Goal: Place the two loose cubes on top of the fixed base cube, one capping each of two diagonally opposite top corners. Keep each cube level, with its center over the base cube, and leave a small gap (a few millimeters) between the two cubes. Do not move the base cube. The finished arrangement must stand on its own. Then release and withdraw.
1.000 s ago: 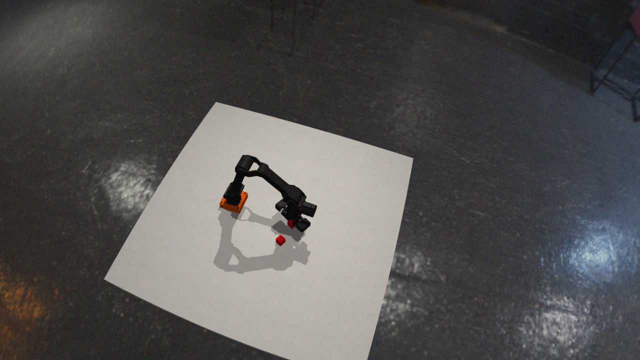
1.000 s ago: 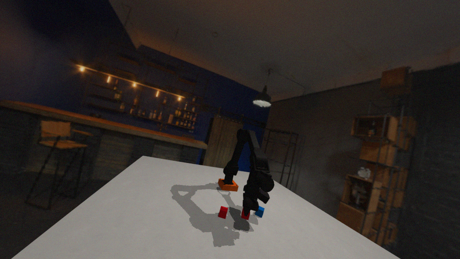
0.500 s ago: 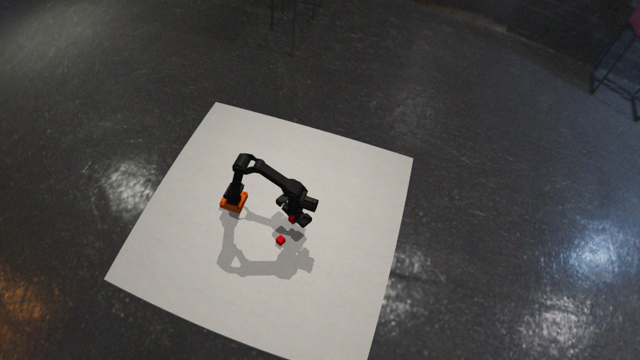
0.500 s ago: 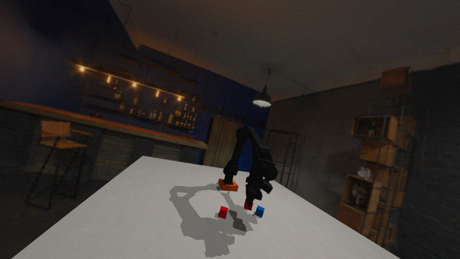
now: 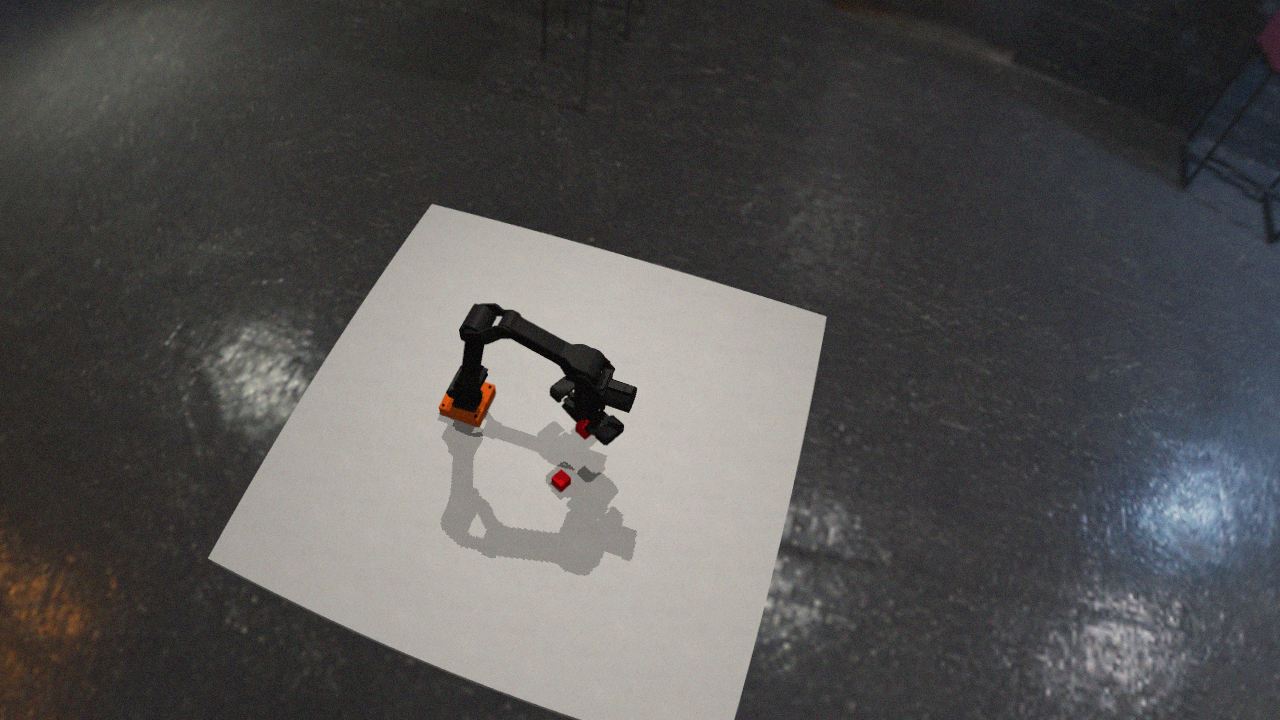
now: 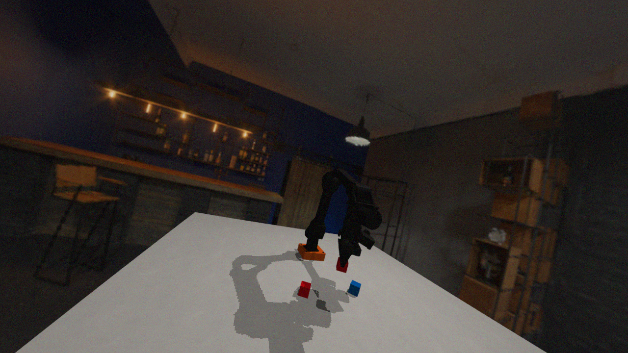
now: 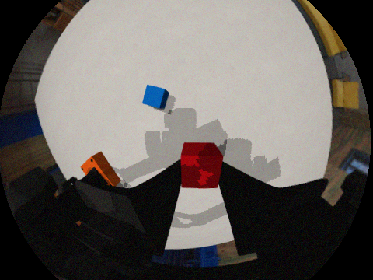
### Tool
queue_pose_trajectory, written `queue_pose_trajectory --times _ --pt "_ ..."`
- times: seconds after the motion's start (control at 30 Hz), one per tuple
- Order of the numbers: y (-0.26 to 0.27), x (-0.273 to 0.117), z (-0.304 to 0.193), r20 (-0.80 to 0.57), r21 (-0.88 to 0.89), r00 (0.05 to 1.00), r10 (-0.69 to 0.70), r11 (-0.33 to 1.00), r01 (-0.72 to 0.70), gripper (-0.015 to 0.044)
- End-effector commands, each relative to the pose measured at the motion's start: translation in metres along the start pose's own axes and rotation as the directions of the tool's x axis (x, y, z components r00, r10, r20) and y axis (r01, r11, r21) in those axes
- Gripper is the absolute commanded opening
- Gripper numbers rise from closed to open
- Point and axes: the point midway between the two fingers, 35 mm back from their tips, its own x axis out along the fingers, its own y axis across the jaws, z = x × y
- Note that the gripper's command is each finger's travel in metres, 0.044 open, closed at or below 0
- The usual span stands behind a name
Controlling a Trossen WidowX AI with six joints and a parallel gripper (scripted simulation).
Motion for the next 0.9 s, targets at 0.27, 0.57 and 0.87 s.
queue_pose_trajectory --times 0.27,0.57,0.87 --pt "0.007 -0.001 0.008 0.006 0.267 1.0 -0.001 0.964 -0.001 0.0105" --pt "0.013 0.004 0.016 0.007 0.527 1.0 -0.001 0.85 -0.003 0.0105" --pt "0.02 0.009 0.023 0.008 0.745 1.0 0.0 0.668 -0.006 0.0105"
